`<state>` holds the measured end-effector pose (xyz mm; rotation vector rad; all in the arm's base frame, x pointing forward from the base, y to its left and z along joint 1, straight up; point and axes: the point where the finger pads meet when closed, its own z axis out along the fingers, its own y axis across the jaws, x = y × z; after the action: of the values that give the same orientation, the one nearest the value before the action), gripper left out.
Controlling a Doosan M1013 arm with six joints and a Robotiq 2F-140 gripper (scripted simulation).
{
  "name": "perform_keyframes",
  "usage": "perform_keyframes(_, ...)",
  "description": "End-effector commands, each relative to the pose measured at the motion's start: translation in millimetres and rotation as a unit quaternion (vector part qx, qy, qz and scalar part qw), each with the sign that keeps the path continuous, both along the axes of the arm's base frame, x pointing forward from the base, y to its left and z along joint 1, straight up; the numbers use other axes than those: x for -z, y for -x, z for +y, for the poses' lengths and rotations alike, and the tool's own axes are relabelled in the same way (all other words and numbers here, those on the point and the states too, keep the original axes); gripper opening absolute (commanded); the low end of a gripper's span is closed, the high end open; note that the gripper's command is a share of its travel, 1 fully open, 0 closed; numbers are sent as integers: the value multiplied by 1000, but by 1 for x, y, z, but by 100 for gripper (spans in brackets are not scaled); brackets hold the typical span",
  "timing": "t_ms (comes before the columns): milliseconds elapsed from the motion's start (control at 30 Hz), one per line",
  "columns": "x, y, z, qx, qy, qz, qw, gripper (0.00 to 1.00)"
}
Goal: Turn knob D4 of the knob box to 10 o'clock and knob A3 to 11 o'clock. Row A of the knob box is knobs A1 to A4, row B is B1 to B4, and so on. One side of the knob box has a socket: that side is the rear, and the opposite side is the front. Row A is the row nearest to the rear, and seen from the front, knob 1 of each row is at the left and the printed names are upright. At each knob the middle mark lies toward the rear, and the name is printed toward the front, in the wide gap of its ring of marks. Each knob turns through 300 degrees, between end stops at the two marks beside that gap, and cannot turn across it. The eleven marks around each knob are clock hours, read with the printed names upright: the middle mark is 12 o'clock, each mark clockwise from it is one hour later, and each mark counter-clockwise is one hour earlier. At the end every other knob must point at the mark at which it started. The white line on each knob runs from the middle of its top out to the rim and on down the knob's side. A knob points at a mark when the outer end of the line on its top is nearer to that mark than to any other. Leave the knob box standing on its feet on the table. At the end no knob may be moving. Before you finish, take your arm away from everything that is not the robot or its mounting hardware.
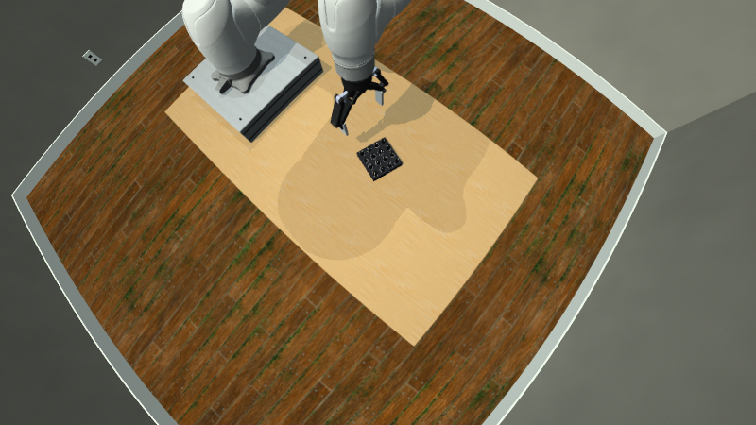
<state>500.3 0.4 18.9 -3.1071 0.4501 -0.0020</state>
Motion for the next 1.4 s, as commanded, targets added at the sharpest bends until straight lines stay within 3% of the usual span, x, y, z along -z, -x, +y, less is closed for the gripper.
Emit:
perform_keyframes(0,0,0,0,0,0,0,1000,100)
perform_keyframes(433,0,0,0,-4,0,0,1000,100)
perform_keyframes(733,-1,-7,-5,-80,0,0,997,100)
perform_keyframes(1133,-4,-25,-16,-270,0,-1,963,100)
perform_keyframes(1200,-4,-25,-16,-270,0,-1,963,100)
perform_keyframes(1367,-6,-34,-22,-361,0,-1,933,100)
